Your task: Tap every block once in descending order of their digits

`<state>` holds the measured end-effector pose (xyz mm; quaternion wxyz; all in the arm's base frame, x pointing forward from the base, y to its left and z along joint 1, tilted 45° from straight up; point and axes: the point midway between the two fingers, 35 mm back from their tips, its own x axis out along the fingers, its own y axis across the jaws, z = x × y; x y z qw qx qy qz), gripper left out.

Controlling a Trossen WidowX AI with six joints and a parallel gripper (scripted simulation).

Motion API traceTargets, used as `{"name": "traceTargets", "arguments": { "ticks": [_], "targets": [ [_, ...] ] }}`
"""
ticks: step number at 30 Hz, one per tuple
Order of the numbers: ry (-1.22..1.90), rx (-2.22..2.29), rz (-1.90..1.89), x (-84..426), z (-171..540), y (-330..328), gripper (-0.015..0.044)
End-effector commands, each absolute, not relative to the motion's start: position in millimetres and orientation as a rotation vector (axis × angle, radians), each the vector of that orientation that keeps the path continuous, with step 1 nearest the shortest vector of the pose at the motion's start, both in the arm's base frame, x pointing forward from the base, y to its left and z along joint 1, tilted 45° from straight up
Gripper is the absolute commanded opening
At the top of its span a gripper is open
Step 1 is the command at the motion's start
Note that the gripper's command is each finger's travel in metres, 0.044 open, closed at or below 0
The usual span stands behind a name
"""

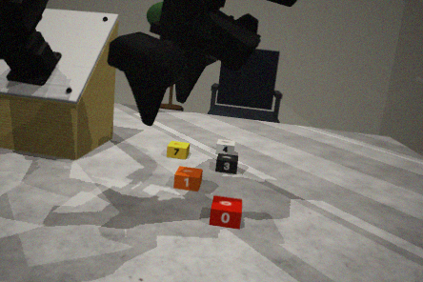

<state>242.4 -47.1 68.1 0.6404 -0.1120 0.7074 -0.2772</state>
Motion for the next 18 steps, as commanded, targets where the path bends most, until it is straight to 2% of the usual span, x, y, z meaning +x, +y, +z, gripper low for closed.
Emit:
{"name": "traceTargets", "arguments": {
  "ticks": [1, 4, 18],
  "targets": [
    [1.515, -0.545, -0.586, 265, 69, -20, 0.04],
    [1.458, -0.659, -0.566, 274, 71, -6, 0.04],
    [1.458, -0.659, -0.566, 274, 71, -6, 0.04]
  ]
}}
